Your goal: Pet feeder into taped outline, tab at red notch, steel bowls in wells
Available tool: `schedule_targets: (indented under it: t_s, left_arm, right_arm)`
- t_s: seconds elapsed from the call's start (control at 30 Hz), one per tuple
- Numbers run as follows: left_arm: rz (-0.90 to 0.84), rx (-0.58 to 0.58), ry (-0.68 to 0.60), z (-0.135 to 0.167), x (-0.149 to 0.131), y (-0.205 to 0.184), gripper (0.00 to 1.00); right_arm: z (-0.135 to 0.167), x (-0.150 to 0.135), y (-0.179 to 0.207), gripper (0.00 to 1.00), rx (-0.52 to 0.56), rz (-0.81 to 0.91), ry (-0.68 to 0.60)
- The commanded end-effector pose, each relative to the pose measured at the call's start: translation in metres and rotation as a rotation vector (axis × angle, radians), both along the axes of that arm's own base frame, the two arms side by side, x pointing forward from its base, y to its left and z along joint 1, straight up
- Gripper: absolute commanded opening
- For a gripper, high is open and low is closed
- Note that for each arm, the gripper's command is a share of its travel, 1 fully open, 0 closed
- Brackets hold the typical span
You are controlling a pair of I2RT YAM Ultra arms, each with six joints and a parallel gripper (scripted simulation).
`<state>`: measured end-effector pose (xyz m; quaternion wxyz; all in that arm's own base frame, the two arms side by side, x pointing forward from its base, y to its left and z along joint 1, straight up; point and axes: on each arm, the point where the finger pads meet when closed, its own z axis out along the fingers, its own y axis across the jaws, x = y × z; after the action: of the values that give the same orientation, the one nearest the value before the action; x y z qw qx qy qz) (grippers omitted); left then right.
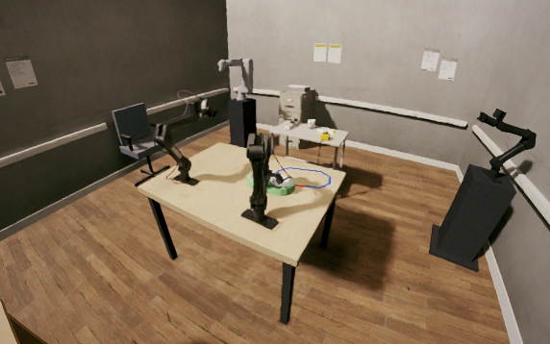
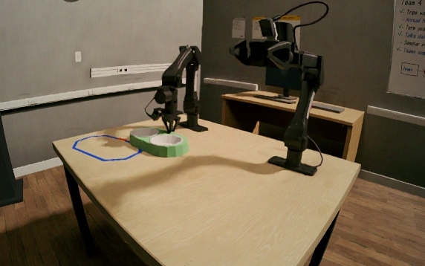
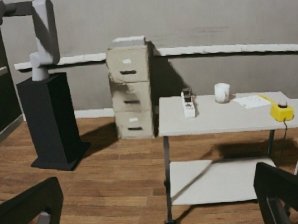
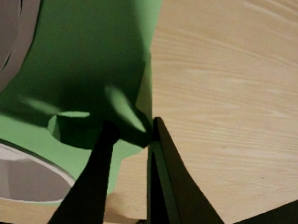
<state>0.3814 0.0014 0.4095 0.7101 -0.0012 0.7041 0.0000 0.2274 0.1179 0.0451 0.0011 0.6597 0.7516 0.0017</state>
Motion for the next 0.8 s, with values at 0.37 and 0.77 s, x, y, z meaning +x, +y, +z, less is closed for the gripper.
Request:
schedule_targets:
  t_s: [0.37,0.77]
  left_arm:
    - [-0.011,0.002,-0.045,0.0198,-0.0026,-0.0025,1.0]
    - [-0.011,0.002,-0.045,0.0198,-0.0026,-0.0025,1.0]
  right_arm:
    - [0.0091,0.0027,-0.0004,0.17,0.011,0.001,-0.022]
    - [0.0091,0.0027,-0.0004,0.16,0.011,0.001,-0.022]
